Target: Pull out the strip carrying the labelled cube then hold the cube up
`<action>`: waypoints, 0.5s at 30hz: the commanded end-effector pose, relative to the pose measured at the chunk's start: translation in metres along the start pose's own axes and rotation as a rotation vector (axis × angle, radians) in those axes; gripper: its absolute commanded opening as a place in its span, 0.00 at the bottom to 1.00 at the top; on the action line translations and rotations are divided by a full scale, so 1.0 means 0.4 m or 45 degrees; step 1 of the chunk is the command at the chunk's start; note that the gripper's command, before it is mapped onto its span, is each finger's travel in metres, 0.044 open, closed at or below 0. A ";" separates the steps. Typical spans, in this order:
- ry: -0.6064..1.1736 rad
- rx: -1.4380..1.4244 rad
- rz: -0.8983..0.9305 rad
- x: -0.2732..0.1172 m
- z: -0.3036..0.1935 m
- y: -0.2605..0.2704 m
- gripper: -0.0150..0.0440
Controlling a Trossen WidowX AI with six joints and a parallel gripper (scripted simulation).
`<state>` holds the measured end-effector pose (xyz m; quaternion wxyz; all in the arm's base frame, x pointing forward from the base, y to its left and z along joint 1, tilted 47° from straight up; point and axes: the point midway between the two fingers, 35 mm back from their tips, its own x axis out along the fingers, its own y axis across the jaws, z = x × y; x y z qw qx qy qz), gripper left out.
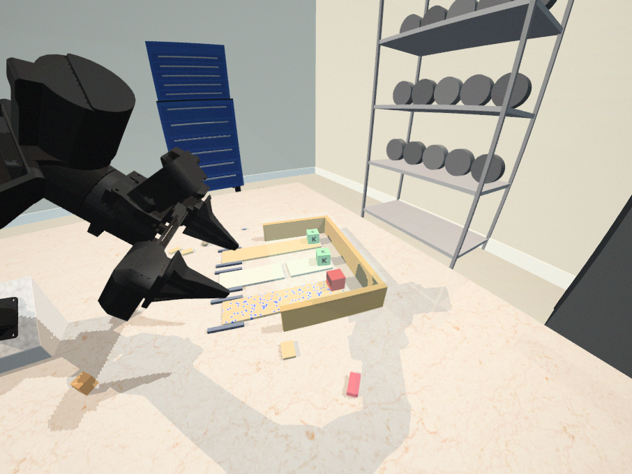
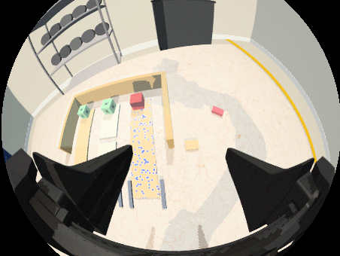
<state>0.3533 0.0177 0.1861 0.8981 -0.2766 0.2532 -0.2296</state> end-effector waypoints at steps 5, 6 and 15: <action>-0.131 -0.278 0.213 -0.145 -0.064 0.257 0.93; -0.154 -0.318 0.239 -0.169 -0.077 0.287 0.93; -0.189 -0.375 0.274 -0.203 -0.098 0.325 0.93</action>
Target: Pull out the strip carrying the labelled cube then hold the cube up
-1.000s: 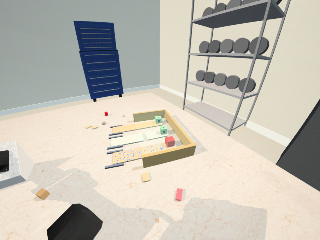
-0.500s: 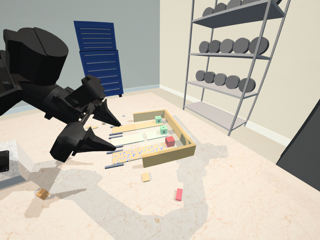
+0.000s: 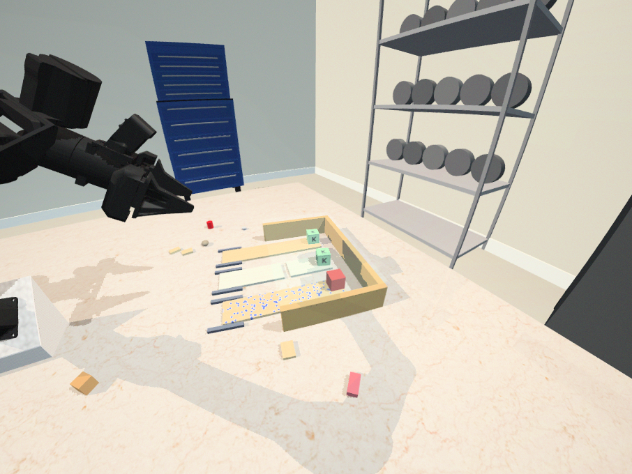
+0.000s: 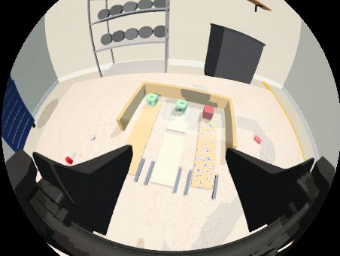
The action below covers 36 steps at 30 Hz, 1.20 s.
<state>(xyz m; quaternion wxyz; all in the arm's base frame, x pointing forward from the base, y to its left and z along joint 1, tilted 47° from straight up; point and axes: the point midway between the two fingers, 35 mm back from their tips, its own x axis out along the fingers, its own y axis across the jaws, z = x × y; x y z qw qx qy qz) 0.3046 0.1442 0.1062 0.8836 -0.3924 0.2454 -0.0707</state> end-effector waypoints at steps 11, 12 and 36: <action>0.271 0.013 0.082 0.103 0.046 0.097 0.53; 0.311 0.017 0.090 0.117 0.048 0.109 0.49; 1.207 0.236 -0.116 0.323 -0.103 0.273 0.25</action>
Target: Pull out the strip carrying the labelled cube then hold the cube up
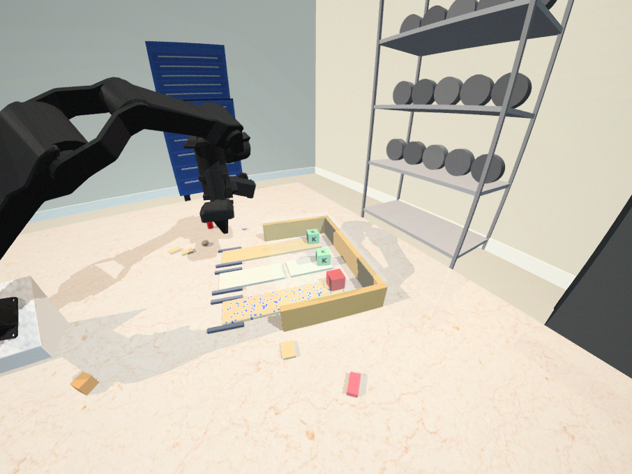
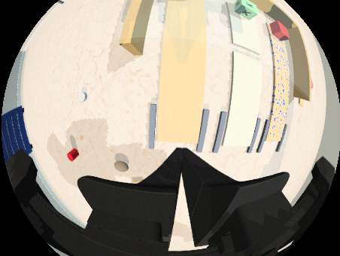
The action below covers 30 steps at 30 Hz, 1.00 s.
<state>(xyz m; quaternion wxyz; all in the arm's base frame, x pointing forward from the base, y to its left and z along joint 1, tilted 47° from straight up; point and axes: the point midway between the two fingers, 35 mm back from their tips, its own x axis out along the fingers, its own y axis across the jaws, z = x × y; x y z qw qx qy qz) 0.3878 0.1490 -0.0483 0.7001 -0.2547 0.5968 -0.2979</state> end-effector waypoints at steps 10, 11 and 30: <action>0.004 0.021 0.006 0.031 0.009 0.000 0.25; 0.004 0.021 0.006 0.035 0.009 0.001 0.25; 0.004 0.022 0.004 0.114 0.013 0.000 0.25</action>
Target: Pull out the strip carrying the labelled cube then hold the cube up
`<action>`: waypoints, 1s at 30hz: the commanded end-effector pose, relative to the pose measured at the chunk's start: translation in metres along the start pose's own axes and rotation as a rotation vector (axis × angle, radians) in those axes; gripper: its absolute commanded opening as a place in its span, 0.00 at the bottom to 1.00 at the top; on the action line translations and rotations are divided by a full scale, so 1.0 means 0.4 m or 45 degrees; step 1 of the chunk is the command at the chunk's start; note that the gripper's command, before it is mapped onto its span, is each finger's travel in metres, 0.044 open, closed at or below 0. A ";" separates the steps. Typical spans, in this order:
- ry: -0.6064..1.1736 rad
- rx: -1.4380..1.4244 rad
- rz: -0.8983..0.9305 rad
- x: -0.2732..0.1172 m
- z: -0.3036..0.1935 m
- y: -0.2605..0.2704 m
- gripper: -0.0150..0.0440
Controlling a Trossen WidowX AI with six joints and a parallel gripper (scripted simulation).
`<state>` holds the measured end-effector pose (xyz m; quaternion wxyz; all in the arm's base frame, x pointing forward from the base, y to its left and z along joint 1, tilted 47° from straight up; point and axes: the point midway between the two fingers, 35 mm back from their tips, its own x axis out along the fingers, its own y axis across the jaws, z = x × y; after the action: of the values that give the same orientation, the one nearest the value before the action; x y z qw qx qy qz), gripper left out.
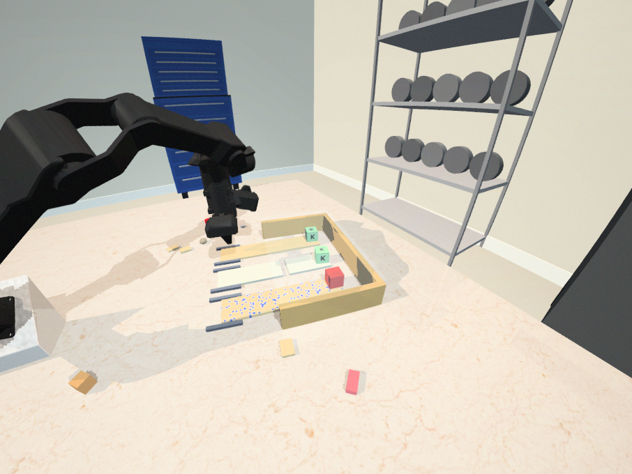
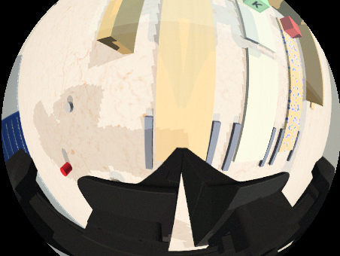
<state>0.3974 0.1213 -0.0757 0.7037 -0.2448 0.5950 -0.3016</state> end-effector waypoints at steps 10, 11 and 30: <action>0.002 -0.005 -0.008 0.055 0.000 -0.008 0.25; 0.002 -0.005 -0.008 0.059 0.000 -0.009 0.25; 0.002 -0.005 -0.009 0.071 -0.001 -0.010 0.25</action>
<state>0.3994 0.0993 -0.0921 0.7021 -0.2456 0.5954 -0.3037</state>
